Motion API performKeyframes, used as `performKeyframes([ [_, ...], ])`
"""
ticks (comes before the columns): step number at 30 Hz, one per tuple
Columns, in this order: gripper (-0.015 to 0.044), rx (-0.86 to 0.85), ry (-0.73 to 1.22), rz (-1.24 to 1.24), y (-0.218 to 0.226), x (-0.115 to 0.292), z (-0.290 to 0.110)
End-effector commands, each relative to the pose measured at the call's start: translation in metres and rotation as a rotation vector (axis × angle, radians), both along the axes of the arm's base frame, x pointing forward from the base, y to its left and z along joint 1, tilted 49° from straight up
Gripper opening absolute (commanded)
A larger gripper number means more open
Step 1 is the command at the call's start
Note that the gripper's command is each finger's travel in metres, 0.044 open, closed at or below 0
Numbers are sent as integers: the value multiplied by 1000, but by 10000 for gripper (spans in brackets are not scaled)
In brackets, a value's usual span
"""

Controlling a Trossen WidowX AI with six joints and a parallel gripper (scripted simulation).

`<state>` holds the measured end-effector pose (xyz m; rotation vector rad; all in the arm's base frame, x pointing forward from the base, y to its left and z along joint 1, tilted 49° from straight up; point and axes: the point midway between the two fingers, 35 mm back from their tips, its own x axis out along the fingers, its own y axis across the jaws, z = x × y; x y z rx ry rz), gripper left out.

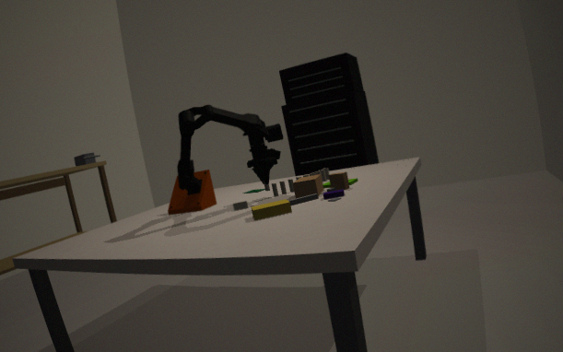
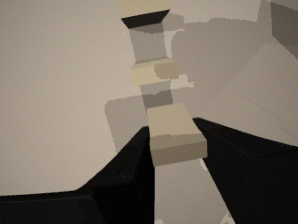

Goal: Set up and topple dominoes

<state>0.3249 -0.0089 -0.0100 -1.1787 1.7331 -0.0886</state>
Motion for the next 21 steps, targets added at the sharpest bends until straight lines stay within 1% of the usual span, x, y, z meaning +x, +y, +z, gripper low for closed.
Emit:
performKeyframes([
  [1,107,-12,14,2,-14,-6,-11],
  [15,107,-14,14,1,-20,-8,-15],
  [21,265,-14,14,1,-20,-8,-15],
])
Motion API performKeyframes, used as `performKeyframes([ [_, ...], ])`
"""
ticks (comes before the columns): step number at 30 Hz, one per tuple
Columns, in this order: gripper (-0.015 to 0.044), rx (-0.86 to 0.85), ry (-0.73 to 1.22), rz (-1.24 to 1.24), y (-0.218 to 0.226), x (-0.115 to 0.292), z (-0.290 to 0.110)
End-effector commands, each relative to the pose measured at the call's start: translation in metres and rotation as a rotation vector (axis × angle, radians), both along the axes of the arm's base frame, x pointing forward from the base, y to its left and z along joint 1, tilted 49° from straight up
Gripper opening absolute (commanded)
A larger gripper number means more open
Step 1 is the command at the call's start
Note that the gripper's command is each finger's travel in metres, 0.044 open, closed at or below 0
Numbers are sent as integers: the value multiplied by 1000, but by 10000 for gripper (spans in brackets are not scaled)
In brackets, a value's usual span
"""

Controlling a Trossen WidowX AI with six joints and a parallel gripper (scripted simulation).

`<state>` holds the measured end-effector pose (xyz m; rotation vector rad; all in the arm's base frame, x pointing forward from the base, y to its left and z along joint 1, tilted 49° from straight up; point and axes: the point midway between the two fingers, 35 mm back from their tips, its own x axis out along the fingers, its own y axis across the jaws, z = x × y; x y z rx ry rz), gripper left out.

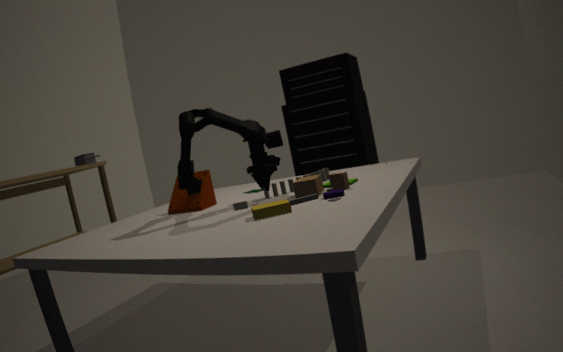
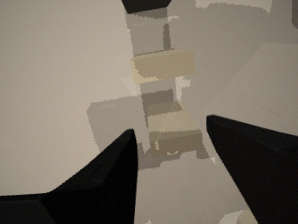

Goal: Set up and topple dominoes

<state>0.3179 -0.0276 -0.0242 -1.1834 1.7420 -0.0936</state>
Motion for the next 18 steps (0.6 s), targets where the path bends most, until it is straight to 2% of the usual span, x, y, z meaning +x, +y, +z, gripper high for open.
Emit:
performKeyframes([
  [1,291,-6,7,4,-1,-1,-1],
  [7,440,-6,7,4,-1,-1,-1],
  [11,440,-3,6,5,7,2,5],
  [18,440,7,2,1,89,6,77],
])
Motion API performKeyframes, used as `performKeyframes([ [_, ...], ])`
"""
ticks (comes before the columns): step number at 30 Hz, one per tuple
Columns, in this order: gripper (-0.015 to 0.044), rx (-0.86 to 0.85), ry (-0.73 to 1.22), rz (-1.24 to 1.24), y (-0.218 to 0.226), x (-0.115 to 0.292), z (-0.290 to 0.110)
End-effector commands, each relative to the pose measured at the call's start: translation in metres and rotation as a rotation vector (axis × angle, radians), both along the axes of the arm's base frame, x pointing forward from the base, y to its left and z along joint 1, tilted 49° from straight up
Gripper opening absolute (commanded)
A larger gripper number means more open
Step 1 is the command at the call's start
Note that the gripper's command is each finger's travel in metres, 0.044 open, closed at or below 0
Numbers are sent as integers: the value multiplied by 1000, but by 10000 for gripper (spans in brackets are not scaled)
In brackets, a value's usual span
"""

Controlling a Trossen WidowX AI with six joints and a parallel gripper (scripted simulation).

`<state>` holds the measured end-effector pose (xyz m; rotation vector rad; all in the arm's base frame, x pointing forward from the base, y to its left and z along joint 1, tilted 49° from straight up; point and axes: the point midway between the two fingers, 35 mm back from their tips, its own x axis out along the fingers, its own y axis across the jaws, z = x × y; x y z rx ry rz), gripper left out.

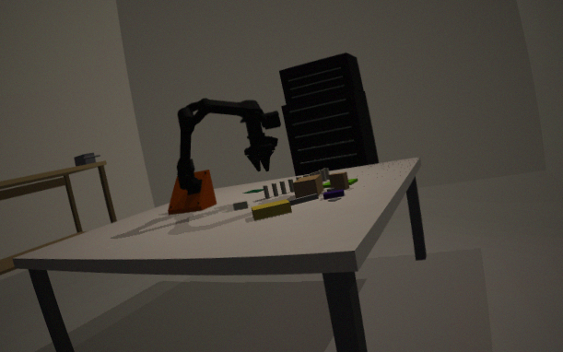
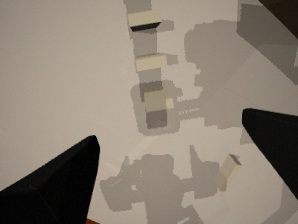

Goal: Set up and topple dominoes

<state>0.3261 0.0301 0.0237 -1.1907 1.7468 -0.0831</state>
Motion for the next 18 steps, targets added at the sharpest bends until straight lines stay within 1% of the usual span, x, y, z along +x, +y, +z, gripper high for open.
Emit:
performKeyframes([
  [1,440,5,-8,-6,37,-3,35],
  [5,440,4,-8,-6,38,-4,37],
  [7,440,8,-32,-27,27,-2,42],
  [11,440,11,-178,-157,-42,-4,70],
  [15,440,-20,-326,-294,-107,-23,96],
  [18,440,-29,-351,-318,-118,-28,100],
])
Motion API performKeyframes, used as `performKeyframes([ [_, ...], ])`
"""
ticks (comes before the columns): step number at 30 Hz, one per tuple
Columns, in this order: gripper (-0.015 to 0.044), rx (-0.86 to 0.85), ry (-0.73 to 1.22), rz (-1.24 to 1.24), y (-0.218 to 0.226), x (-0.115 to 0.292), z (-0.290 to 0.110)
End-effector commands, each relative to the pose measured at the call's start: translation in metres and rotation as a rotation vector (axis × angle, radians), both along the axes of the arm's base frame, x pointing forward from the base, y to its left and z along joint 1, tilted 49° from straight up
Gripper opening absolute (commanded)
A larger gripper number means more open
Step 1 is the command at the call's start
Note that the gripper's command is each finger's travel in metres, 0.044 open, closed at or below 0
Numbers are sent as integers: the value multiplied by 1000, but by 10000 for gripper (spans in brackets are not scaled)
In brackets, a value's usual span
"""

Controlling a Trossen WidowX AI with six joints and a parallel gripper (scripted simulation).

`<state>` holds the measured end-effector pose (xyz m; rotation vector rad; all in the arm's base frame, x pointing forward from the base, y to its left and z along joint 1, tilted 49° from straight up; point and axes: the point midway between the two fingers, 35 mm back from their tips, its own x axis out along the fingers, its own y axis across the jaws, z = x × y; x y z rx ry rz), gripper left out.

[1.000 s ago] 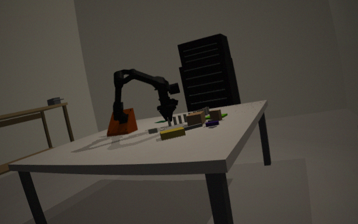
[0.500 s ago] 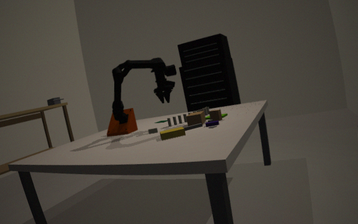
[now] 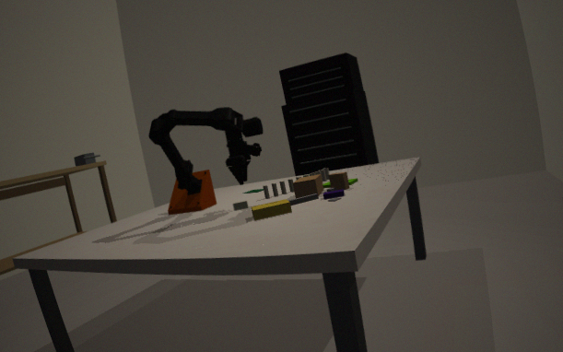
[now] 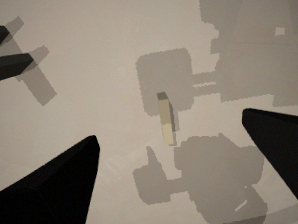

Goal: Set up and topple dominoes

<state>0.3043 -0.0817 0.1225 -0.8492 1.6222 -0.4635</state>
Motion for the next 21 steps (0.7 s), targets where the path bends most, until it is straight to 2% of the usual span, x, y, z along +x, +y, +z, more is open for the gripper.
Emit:
performKeyframes([
  [1,440,-10,-16,-3,-6,-6,1],
  [10,440,-12,-17,-3,-51,-8,-38],
  [21,440,-14,-17,-3,-63,-12,-47],
])
